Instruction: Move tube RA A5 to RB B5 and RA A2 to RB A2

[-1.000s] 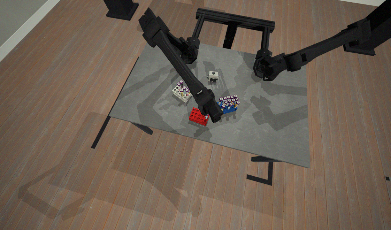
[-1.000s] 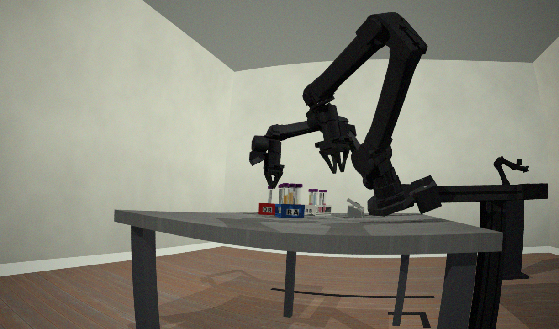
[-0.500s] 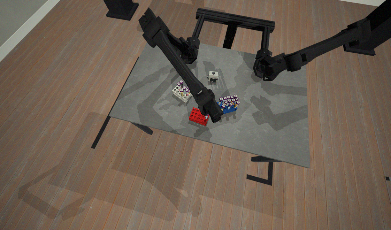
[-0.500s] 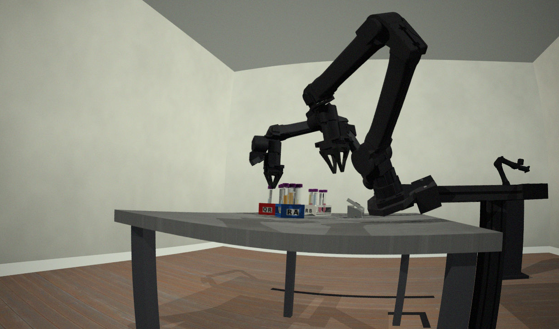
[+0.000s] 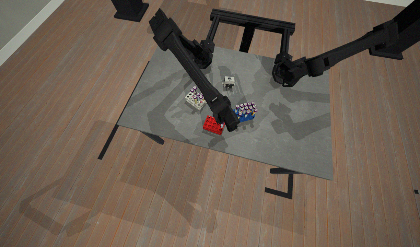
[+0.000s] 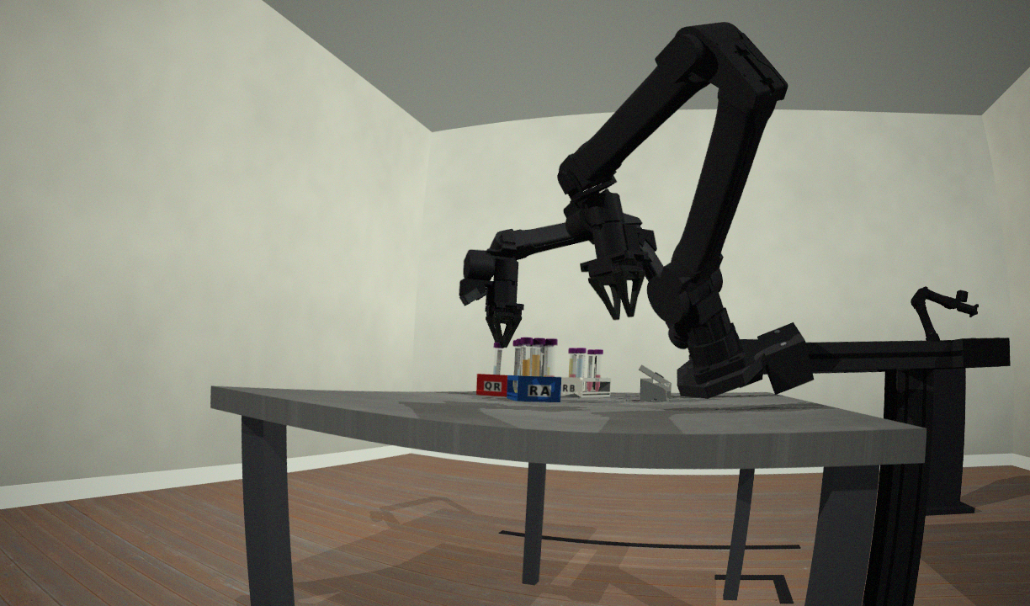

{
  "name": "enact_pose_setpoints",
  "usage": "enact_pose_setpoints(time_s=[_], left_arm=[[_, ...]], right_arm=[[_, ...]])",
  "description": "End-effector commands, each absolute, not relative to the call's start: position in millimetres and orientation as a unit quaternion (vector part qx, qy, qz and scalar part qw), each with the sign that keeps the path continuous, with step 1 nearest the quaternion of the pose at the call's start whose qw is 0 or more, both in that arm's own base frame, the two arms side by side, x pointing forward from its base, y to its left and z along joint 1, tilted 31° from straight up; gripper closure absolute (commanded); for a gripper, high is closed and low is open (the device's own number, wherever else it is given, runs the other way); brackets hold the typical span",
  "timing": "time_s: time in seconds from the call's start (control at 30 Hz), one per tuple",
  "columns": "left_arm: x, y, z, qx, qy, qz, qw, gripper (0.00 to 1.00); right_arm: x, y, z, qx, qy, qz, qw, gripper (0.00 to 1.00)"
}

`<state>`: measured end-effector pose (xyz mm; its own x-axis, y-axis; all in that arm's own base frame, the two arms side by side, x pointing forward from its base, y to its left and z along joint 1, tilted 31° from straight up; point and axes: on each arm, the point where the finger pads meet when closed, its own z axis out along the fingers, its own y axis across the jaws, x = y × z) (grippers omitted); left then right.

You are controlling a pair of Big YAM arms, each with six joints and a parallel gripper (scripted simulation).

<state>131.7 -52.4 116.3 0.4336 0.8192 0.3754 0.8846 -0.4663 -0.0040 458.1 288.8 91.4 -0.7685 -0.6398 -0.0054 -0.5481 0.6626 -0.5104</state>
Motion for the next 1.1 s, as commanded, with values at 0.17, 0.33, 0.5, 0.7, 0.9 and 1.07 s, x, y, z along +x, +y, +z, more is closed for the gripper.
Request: enact_pose_setpoints(time_s=[0.17, 0.33, 0.5, 0.7, 0.9, 1.07], left_arm=[[137, -59, 125, -0.840, -0.509, -0.165, 0.088, 0.70], [137, -59, 125, -0.840, -0.509, -0.165, 0.088, 0.70], [137, -59, 125, -0.840, -0.509, -0.165, 0.088, 0.70], [137, -59, 125, -0.840, -0.509, -0.165, 0.088, 0.70], [137, -59, 125, -0.840, -0.509, -0.165, 0.088, 0.70], [137, -59, 125, -0.840, -0.509, -0.165, 0.088, 0.70]], right_arm=[[461, 281, 79, -0.328, 0.906, -0.253, 0.081, 0.70], [461, 281, 79, -0.328, 0.906, -0.253, 0.081, 0.70], [461, 281, 79, -0.328, 0.906, -0.253, 0.081, 0.70], [461, 281, 79, -0.328, 0.906, -0.253, 0.081, 0.70], [460, 310, 115, -0.328, 0.907, -0.241, 0.112, 0.70], [467, 304, 124, -0.317, 0.910, -0.243, 0.106, 0.70]])
